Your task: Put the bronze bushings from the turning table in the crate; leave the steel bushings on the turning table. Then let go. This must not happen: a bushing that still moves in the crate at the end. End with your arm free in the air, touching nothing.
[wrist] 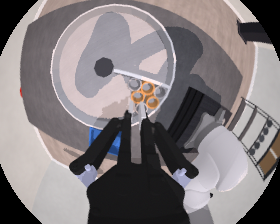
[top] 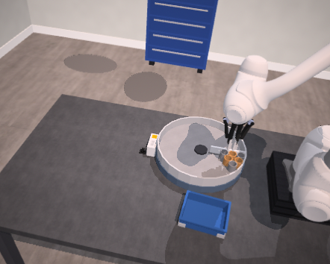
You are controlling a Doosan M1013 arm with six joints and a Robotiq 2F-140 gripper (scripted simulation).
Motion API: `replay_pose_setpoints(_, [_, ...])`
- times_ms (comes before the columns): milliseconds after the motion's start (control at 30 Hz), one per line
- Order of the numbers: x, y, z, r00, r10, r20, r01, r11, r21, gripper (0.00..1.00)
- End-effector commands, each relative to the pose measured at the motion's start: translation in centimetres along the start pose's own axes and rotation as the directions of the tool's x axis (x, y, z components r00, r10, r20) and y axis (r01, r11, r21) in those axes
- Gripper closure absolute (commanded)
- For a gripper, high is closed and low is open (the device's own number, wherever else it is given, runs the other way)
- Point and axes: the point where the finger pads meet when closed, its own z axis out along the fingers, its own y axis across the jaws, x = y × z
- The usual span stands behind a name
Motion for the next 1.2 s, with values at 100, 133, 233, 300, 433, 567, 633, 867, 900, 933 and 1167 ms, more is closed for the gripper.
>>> replay_pose_setpoints(100, [-0.3, -0.1, 1.2, 0.955, -0.296, 0.009, 0.296, 0.955, 0.006, 0.9])
replay_pose_setpoints(133, [-0.3, -0.1, 1.2, 0.955, -0.296, 0.009, 0.296, 0.955, 0.006, 0.9])
replay_pose_setpoints(233, [-0.4, -0.1, 1.4, 0.928, -0.374, 0.009, 0.374, 0.928, 0.007, 0.9])
replay_pose_setpoints(300, [-0.5, -0.2, 1.6, 0.897, -0.443, 0.008, 0.443, 0.897, 0.008, 0.9])
replay_pose_setpoints(433, [-0.6, -0.3, 2.0, 0.831, -0.556, 0.007, 0.556, 0.831, 0.009, 0.9])
replay_pose_setpoints(567, [-0.7, -0.3, 2.3, 0.771, -0.636, 0.007, 0.636, 0.771, 0.009, 0.9])
replay_pose_setpoints(633, [-0.8, -0.3, 2.5, 0.746, -0.666, 0.006, 0.666, 0.746, 0.009, 0.9])
replay_pose_setpoints(867, [-0.8, -0.4, 2.7, 0.7, -0.714, 0.006, 0.714, 0.7, 0.01, 0.9])
replay_pose_setpoints(900, [-0.8, -0.4, 2.7, 0.694, -0.72, 0.005, 0.72, 0.694, 0.01, 0.9])
replay_pose_setpoints(933, [-0.8, -0.4, 2.7, 0.689, -0.724, 0.005, 0.724, 0.689, 0.01, 0.9])
replay_pose_setpoints(1167, [-0.9, -0.4, 2.8, 0.677, -0.736, 0.005, 0.736, 0.677, 0.01, 0.9])
